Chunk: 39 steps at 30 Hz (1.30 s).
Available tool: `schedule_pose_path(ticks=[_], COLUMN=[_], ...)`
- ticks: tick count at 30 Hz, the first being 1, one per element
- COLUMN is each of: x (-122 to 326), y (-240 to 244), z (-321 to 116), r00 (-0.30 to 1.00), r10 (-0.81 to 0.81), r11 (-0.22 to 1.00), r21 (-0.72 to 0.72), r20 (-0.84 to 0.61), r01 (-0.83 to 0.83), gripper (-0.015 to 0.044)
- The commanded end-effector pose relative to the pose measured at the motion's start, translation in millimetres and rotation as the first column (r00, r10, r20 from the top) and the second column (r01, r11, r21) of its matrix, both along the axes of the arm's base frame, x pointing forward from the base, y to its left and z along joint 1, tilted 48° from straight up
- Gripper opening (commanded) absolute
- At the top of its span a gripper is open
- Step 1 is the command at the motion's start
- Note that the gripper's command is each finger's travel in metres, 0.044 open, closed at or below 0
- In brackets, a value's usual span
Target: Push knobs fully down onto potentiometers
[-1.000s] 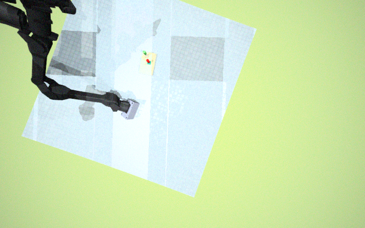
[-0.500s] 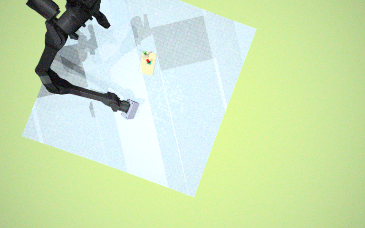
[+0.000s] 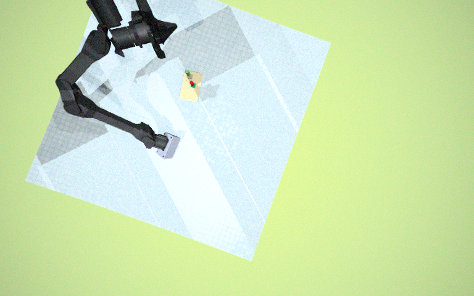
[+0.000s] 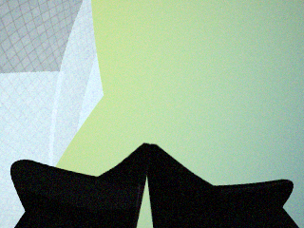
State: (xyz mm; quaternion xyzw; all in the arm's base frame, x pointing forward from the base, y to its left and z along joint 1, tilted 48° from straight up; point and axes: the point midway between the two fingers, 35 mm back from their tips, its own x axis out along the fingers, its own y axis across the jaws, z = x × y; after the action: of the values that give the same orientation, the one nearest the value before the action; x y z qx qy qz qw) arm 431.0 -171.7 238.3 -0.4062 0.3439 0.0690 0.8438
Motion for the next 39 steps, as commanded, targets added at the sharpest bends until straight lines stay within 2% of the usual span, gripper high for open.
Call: schedule_pose_path(ticks=[1, 11, 20, 31, 39], x=[2, -7, -26, -56, -74], y=[12, 53, 93, 140, 168], z=[-25, -93, -140, -177, -190], r00=[0.995, 0.932, 0.828, 0.681, 0.593], r10=[0.060, 0.240, 0.401, 0.575, 0.665], r11=[0.997, 0.947, 0.852, 0.681, 0.548], r21=[0.058, 0.276, 0.492, 0.726, 0.836], r20=[-0.076, -0.273, -0.391, -0.453, -0.454], r01=[-0.056, -0.163, -0.181, -0.091, 0.026], gripper=[0.0000, 0.0000, 0.0000, 0.0000, 0.0000])
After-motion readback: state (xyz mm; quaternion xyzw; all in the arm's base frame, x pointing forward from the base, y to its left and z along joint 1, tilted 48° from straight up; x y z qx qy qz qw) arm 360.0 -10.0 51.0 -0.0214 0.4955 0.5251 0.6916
